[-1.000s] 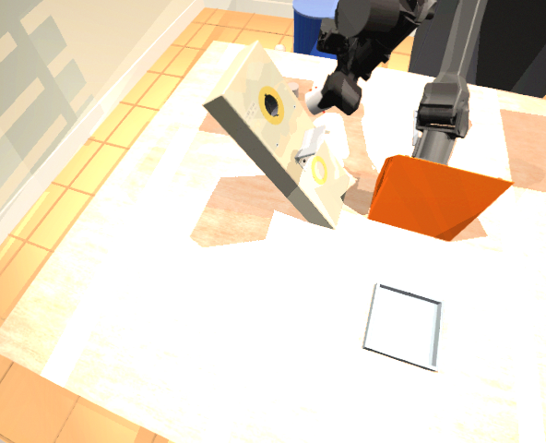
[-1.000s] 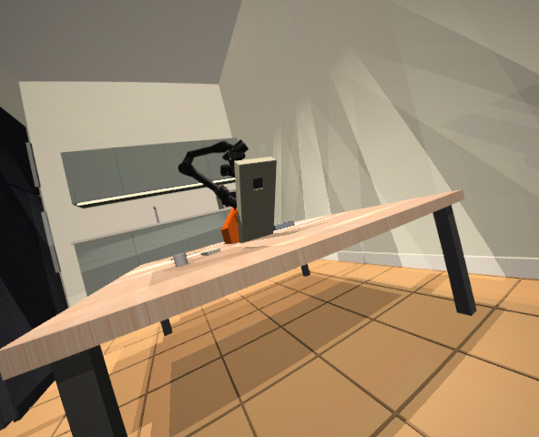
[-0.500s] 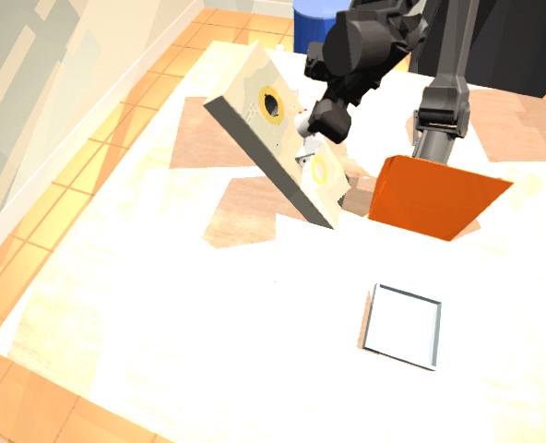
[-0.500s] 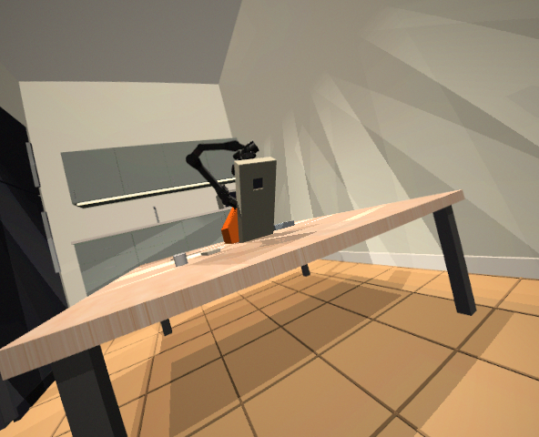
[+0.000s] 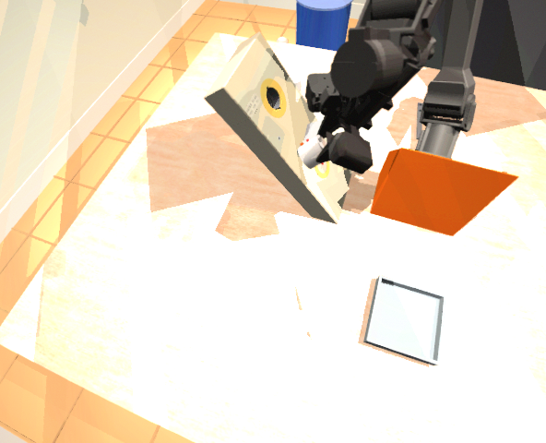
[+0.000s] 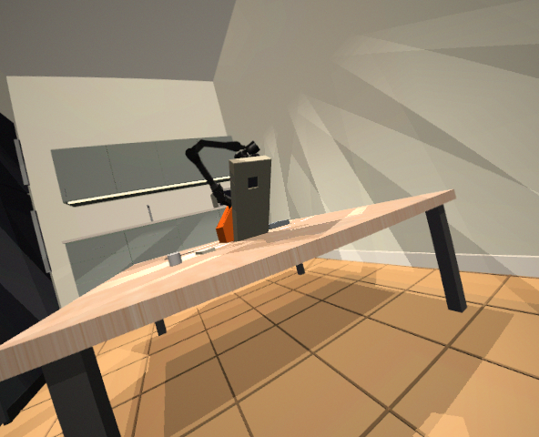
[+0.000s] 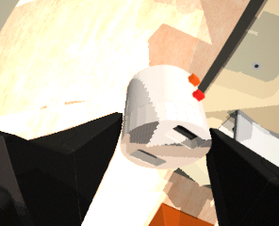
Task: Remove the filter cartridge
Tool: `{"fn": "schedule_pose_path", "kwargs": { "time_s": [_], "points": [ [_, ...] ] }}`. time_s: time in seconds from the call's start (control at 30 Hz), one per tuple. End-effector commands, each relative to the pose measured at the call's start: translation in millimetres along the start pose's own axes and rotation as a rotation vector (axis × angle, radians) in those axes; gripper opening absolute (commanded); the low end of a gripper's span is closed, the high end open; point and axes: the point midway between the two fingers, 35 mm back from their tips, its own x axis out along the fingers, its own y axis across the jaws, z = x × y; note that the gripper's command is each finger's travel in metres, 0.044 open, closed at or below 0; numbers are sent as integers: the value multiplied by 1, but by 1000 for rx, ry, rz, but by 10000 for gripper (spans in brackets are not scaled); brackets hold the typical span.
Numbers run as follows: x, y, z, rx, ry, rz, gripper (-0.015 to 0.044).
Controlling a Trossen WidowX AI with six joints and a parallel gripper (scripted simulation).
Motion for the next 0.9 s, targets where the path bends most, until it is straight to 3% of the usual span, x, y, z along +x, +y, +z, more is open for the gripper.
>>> {"fn": "schedule_pose_path", "kwargs": {
  "time_s": [0.0, 0.5, 0.87],
  "points": [
    [5, 33, -12, -163, 16, 83, 0],
    [9, 138, -60, -741, -30, 410, 0],
    [12, 156, -79, -811, -41, 456, 0]
  ]
}}
